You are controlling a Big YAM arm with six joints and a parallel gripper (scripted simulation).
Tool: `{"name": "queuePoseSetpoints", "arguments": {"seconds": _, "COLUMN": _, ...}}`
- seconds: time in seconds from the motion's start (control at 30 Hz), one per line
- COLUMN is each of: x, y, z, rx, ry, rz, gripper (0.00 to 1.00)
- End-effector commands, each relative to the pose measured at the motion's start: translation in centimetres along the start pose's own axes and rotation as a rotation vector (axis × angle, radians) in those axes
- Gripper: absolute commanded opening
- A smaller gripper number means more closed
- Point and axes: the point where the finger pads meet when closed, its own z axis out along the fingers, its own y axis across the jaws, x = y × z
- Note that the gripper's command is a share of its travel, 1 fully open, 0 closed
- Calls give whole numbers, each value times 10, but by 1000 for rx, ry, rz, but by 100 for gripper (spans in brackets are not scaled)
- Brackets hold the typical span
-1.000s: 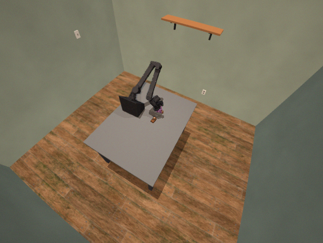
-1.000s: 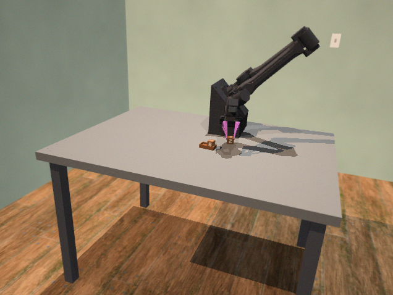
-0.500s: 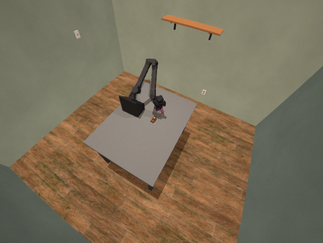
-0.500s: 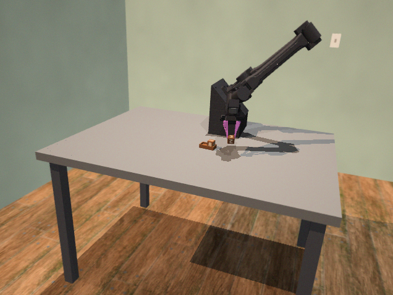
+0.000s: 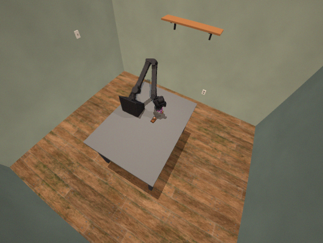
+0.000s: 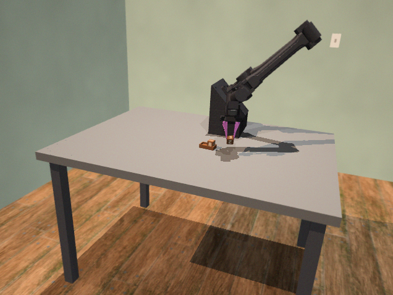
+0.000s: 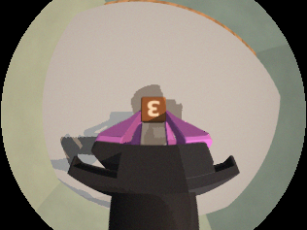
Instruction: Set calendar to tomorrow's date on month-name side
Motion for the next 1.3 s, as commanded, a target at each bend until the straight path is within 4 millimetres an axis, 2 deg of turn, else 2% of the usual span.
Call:
{"name": "queuePoseSetpoints", "arguments": {"seconds": 0.0, "x": -31, "y": -2, "z": -5, "rx": 9, "ry": -14, "rz": -43, "gripper": 26}}
{"name": "queuePoseSetpoints", "arguments": {"seconds": 0.3, "x": -34, "y": -1, "z": -7, "rx": 4, "ry": 138, "rz": -40, "gripper": 26}}
{"name": "queuePoseSetpoints", "arguments": {"seconds": 0.6, "x": -34, "y": 0, "z": -8, "rx": 3, "ry": 164, "rz": -37, "gripper": 26}}
{"name": "queuePoseSetpoints", "arguments": {"seconds": 0.87, "x": -29, "y": -8, "z": -2, "rx": 18, "ry": 274, "rz": -23, "gripper": 26}}
{"name": "queuePoseSetpoints", "arguments": {"seconds": 1.27, "x": -31, "y": 2, "z": -3, "rx": 3, "ry": 439, "rz": -42, "gripper": 26}}
